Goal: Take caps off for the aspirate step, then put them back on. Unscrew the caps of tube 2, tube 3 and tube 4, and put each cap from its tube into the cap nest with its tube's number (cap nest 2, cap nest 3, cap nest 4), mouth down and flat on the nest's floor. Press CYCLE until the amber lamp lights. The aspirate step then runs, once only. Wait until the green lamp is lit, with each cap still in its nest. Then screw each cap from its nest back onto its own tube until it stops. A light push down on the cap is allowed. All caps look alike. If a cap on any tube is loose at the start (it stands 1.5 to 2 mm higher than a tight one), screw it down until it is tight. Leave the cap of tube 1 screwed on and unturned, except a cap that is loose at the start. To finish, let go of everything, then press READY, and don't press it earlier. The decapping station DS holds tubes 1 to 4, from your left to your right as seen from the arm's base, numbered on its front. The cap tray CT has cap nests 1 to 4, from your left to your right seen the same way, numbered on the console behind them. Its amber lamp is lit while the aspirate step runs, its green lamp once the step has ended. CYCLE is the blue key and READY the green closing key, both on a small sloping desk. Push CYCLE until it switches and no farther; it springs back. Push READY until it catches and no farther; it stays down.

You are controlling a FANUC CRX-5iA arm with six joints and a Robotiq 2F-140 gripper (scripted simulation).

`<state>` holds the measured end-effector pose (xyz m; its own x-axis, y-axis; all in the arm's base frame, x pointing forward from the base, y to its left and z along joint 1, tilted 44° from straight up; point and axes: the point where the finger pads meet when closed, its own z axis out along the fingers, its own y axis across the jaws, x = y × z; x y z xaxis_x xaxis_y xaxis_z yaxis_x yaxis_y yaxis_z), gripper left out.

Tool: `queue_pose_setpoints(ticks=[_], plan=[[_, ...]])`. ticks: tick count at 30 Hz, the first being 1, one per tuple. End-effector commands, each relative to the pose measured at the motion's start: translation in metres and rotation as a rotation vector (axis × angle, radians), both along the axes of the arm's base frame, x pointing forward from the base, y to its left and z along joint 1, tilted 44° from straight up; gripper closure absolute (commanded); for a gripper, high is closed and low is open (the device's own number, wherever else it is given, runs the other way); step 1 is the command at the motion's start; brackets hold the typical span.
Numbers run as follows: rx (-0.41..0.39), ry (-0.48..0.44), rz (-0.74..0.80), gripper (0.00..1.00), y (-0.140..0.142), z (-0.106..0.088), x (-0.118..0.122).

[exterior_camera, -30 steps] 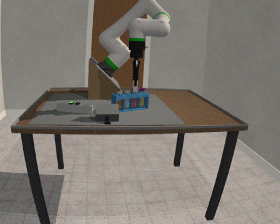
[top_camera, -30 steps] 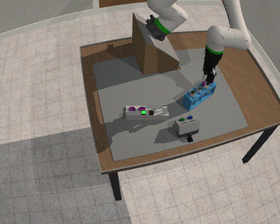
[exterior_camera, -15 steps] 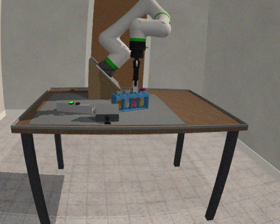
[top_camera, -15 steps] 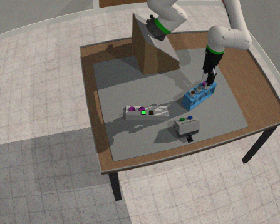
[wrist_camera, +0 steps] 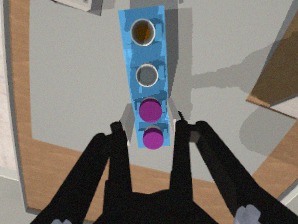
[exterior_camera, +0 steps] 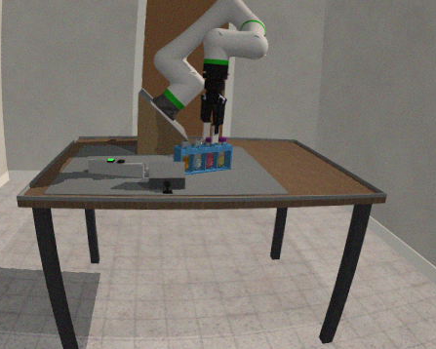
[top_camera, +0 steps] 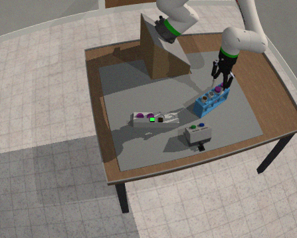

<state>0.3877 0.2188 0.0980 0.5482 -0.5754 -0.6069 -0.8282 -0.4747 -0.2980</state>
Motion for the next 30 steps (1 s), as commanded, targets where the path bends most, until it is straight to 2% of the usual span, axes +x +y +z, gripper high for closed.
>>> queue_pose_setpoints(ticks=[1,2,5,12,13,27,30], plan=[[0.052,-0.174,0.191,0.65,-0.0002,-0.0001,-0.0001],[0.052,-0.174,0.191,0.65,-0.0002,-0.0001,-0.0001],[0.074,-0.307,0.334,0.65,-0.0002,-0.0001,-0.0001],[0.077,-0.318,0.347,0.65,0.0,-0.0001,-0.0001],[0.077,-0.318,0.347,1.0,0.0,-0.0001,-0.0001],[0.077,-0.318,0.347,1.0,0.0,-0.0001,-0.0001],[0.06,-0.217,0.238,1.0,0.0001,-0.0002,-0.0001]])
